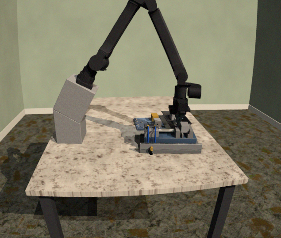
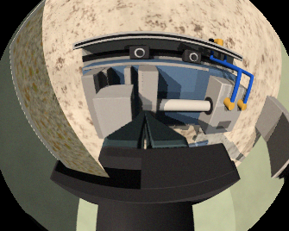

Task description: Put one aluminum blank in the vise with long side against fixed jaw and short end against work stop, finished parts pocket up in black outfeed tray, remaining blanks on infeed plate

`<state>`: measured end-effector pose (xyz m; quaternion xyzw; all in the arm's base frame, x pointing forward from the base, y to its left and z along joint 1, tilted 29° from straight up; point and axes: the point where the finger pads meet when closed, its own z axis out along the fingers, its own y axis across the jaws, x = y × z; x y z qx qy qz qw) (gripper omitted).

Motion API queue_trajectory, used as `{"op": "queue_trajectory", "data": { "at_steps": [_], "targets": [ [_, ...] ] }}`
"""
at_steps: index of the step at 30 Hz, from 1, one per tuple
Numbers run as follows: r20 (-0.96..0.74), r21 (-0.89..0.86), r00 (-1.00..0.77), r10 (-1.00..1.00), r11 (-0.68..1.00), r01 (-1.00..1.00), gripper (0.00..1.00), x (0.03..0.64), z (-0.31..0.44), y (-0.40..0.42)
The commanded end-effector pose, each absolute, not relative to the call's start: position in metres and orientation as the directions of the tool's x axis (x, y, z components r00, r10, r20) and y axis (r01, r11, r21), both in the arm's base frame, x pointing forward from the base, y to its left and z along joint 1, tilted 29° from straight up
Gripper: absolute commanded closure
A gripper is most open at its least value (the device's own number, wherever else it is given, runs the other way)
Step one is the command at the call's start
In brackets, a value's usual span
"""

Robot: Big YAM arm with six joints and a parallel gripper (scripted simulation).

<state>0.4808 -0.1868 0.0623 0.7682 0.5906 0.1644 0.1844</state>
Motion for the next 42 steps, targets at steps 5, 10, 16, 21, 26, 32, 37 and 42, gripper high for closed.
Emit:
{"op": "queue_trajectory", "data": {
  "at_steps": [5,10,16,21,26,32,37,42],
  "targets": [
    [0.032,0.510,0.253,0.967,-0.233,0.828,1.00,0.4967,0.0751,-0.1892],
    [0.032,0.510,0.253,0.967,-0.233,0.828,1.00,0.4969,0.0752,-0.1893],
    [0.032,0.510,0.253,0.967,-0.233,0.828,1.00,0.4972,0.0753,-0.1893],
    [0.032,0.508,0.252,0.967,-0.233,0.829,1.00,0.4973,0.0748,-0.1892],
    [0.033,0.505,0.253,0.967,-0.234,0.831,1.00,0.4973,0.0737,-0.1891],
    [0.033,0.499,0.253,0.967,-0.235,0.834,1.00,0.4970,0.0720,-0.1890],
    [0.034,0.498,0.253,0.967,-0.236,0.835,1.00,0.4970,0.0727,-0.1889],
    [0.035,0.493,0.253,0.967,-0.237,0.837,1.00,0.4967,0.0718,-0.1886]
  ]
}}
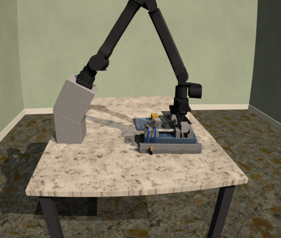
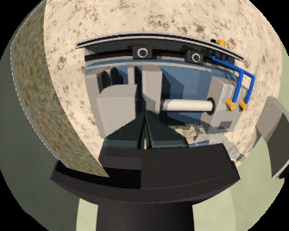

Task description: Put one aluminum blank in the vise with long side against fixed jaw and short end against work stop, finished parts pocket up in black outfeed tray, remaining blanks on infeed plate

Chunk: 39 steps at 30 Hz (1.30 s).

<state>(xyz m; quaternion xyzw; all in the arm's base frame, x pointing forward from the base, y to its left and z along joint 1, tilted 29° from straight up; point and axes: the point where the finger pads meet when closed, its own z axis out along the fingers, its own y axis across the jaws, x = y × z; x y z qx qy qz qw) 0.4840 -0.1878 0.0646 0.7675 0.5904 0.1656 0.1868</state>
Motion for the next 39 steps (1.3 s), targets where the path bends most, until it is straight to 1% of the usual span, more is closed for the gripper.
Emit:
{"op": "queue_trajectory", "data": {
  "at_steps": [1,39],
  "targets": [
    [0.035,0.491,0.253,0.967,-0.237,0.838,1.00,0.4967,0.0716,-0.1886],
    [0.035,0.491,0.251,0.967,-0.236,0.839,1.00,0.5050,0.0751,-0.1900]
  ]
}}
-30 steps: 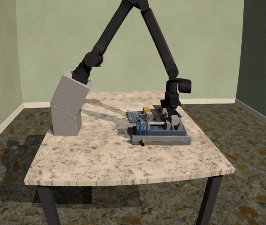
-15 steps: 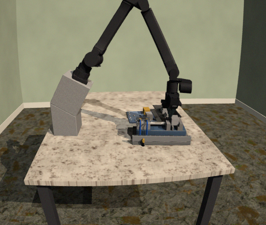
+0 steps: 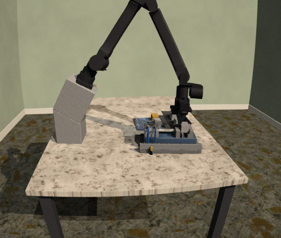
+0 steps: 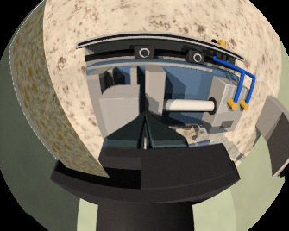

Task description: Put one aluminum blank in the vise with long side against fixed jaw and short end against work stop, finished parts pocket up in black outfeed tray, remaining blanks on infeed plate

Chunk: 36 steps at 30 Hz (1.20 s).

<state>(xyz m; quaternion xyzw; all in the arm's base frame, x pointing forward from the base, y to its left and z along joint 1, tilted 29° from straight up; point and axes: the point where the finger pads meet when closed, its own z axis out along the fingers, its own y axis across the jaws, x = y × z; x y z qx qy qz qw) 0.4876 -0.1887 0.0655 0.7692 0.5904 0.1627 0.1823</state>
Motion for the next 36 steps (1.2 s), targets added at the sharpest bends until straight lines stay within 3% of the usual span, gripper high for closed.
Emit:
{"op": "queue_trajectory", "data": {
  "at_steps": [1,36],
  "targets": [
    [0.035,0.491,0.251,0.967,-0.236,0.839,1.00,0.5053,0.0752,-0.1900],
    [0.034,0.499,0.248,0.968,-0.231,0.835,1.00,0.5150,0.0797,-0.1914]
  ]
}}
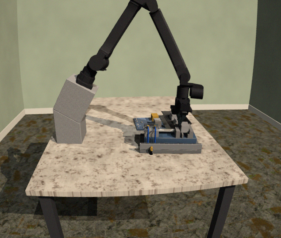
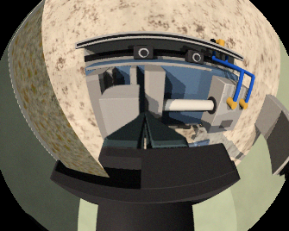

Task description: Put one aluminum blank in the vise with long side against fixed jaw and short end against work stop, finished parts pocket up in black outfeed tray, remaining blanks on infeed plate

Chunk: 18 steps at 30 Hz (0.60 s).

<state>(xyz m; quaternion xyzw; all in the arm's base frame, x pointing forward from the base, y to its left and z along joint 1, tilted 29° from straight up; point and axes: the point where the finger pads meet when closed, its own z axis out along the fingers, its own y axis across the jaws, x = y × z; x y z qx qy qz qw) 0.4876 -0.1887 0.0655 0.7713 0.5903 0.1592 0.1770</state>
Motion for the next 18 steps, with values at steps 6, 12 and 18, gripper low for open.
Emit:
{"op": "queue_trajectory", "data": {
  "at_steps": [6,12,18],
  "targets": [
    [0.034,0.500,0.247,0.968,-0.231,0.835,1.00,0.5162,0.0804,-0.1917],
    [0.034,0.501,0.247,0.968,-0.231,0.834,1.00,0.5173,0.0810,-0.1920],
    [0.034,0.502,0.247,0.968,-0.231,0.834,1.00,0.5179,0.0814,-0.1922]
  ]
}}
